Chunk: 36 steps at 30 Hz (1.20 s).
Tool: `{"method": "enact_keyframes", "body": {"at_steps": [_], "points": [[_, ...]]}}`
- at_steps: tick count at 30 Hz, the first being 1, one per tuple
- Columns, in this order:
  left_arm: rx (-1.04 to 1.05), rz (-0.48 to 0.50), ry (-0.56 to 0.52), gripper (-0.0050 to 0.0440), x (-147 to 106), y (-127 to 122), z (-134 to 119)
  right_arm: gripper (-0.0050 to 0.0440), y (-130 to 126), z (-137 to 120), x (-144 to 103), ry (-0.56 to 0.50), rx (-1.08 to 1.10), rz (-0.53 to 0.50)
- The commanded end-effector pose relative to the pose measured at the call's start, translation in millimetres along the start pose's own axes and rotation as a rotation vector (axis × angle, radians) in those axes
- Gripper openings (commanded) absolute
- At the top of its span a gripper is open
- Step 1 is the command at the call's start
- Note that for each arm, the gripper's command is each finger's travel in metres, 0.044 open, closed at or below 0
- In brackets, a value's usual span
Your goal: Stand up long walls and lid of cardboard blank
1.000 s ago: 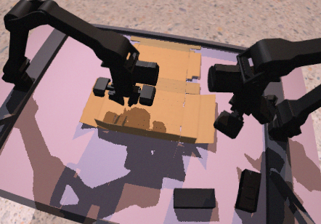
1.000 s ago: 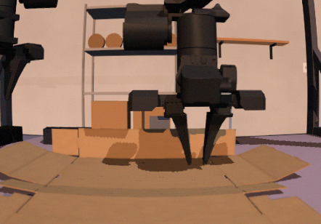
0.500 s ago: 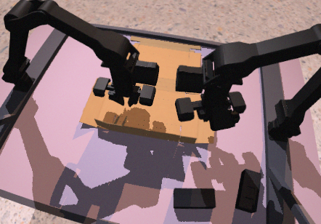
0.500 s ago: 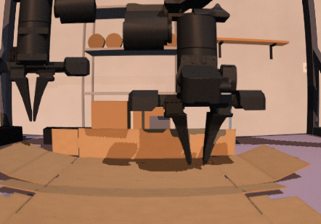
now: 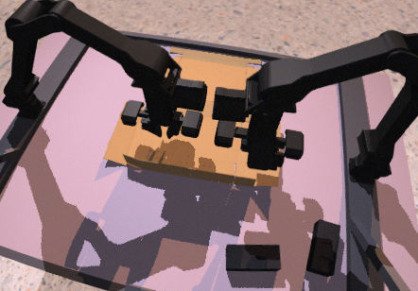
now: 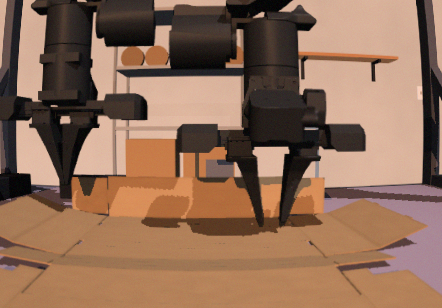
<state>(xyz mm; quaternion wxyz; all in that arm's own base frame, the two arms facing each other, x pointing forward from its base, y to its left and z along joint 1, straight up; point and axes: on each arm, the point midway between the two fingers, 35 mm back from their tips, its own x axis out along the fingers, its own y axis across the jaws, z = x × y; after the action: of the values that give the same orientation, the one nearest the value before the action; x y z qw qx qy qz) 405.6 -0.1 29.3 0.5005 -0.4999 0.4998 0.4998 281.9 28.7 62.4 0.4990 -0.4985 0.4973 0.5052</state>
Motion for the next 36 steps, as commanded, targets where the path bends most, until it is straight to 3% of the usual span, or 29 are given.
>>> {"method": "enact_keyframes", "body": {"at_steps": [1,17,36], "points": [[0.0,-0.035,0.0,0.01,-10,-5,0,0.0,-6,0,-5,0.004,0.009,-0.023],[0.0,-0.035,0.0,0.01,13,-5,0,0.0,-6,0,-5,0.004,0.009,-0.023],[0.0,-0.031,0.0,0.01,23,0,0,0.0,-6,0,-5,0.004,0.009,-0.023]]}}
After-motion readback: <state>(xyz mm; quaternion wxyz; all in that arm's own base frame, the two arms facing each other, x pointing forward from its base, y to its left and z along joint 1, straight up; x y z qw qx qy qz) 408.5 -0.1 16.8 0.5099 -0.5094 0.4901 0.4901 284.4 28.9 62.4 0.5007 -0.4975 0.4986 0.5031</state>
